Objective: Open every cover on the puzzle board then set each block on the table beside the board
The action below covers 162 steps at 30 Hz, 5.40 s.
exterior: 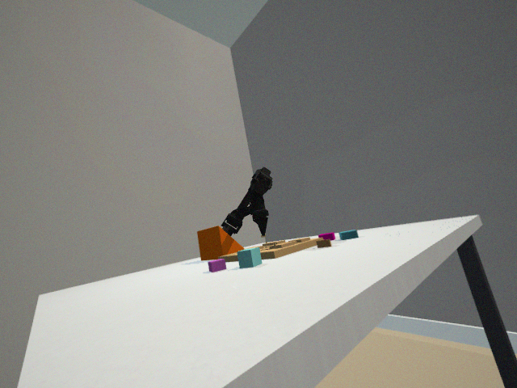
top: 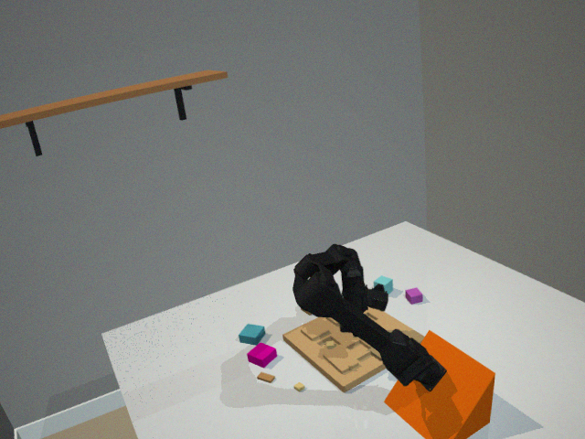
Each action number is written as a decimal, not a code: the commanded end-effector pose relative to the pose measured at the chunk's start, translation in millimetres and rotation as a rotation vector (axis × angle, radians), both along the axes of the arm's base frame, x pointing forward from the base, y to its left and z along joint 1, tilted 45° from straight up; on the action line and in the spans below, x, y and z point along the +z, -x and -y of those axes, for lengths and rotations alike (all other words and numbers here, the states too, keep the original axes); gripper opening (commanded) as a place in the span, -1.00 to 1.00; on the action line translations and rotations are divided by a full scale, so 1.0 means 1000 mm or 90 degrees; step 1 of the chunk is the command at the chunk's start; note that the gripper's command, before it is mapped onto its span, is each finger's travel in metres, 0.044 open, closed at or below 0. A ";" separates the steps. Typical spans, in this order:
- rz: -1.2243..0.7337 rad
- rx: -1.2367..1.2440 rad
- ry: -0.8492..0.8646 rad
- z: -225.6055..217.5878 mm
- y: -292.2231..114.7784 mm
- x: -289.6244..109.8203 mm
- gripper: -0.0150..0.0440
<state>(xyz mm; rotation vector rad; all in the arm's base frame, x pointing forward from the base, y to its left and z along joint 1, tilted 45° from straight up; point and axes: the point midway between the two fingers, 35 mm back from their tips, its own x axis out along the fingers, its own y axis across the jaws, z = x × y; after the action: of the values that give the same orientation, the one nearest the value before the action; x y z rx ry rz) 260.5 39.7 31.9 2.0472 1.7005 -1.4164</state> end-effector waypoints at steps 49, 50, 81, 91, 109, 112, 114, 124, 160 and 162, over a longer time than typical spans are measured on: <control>0.005 -0.001 0.019 -0.061 0.040 0.122 -0.22; 0.005 -0.001 0.018 -0.063 0.042 0.124 -0.22; 0.001 0.004 0.001 -0.106 0.096 0.161 -0.22; 0.002 0.005 0.005 -0.116 0.094 0.149 -0.22; 0.003 0.006 0.007 -0.137 0.094 0.128 -0.22; 0.004 0.006 0.007 -0.140 0.095 0.124 -0.22; 0.004 0.006 0.007 -0.143 0.095 0.122 -0.22; 0.004 0.005 0.004 -0.155 0.098 0.111 -0.22; 0.006 0.005 -0.010 -0.175 0.104 0.097 0.94; 0.006 0.005 -0.008 -0.172 0.103 0.100 1.00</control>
<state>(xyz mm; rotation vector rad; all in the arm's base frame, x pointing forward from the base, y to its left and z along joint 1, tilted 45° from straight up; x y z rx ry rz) 156.3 214.0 129.0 2.0501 1.7154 -1.3999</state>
